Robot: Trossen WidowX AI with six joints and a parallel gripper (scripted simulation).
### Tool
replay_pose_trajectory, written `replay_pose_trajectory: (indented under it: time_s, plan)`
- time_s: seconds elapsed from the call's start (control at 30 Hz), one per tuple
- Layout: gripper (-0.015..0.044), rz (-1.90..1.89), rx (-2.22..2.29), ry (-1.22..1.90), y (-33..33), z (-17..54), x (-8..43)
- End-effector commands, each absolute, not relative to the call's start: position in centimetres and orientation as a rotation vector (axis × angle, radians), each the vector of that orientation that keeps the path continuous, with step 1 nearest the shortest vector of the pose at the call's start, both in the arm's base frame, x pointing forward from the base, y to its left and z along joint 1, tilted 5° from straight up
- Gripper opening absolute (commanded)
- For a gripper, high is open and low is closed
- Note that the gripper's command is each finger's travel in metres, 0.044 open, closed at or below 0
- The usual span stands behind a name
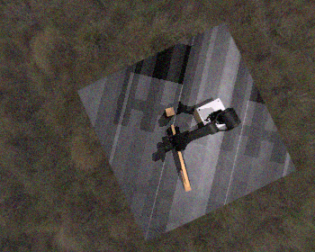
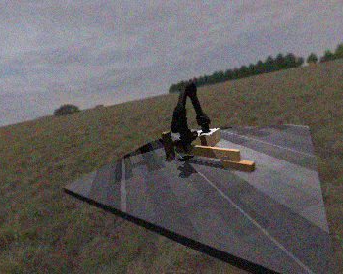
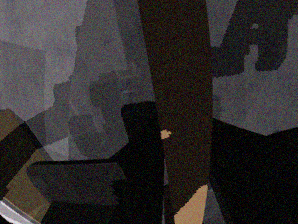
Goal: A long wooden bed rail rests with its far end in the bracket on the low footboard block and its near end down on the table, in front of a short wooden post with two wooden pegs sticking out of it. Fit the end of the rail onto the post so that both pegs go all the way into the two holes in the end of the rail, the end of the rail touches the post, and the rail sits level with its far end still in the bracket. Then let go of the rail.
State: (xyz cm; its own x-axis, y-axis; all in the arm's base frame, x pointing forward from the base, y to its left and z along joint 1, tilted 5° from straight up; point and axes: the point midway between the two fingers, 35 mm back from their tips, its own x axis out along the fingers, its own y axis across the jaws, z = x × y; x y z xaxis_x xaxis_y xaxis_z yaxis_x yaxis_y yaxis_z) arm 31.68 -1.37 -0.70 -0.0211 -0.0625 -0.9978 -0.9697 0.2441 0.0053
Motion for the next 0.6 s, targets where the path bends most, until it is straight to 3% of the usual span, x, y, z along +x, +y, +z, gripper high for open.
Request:
replay_pose_trajectory:
  time_s: [0.0,0.57]
  plan:
    - [0.0000,1.005,-1.065,1.369,-1.54,-0.68,31.64]
    - [0.0000,1.005,-1.065,1.369,-2.07,-0.81,31.53]
